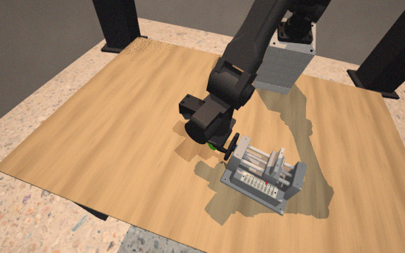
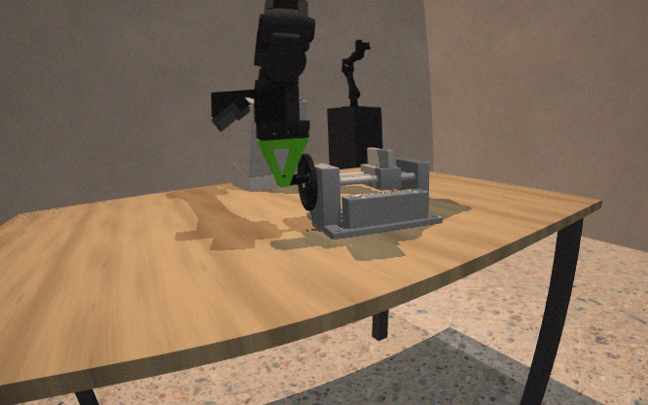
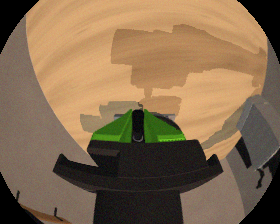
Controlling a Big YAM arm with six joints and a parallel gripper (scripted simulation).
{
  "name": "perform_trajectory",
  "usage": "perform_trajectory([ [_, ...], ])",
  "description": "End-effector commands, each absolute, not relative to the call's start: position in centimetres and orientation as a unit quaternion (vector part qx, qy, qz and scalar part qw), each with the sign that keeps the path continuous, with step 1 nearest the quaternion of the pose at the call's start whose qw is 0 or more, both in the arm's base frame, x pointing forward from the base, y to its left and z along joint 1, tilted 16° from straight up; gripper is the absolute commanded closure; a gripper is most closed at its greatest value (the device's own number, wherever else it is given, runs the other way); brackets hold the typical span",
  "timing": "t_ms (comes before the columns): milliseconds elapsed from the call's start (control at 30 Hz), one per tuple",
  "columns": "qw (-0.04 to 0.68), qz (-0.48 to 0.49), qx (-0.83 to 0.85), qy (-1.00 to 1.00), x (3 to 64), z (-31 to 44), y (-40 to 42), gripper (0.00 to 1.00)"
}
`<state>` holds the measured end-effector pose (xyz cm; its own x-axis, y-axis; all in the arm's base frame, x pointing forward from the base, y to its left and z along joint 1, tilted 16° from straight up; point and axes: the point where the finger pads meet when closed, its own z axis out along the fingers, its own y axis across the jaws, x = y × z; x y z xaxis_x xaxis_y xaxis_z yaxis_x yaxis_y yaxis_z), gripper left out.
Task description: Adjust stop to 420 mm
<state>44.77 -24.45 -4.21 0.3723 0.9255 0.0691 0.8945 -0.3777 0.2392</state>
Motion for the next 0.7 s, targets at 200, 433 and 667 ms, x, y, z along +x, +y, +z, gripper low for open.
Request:
perform_trajectory([
  [200,0.119,0.118,0.816,0.553,46.1,0.7,-25.2,0.94],
  [433,0.113,0.114,0.819,0.551,43.8,-0.5,-24.8,0.94],
  [667,0.109,0.112,0.819,0.553,42.6,-0.7,-24.0,0.94],
])
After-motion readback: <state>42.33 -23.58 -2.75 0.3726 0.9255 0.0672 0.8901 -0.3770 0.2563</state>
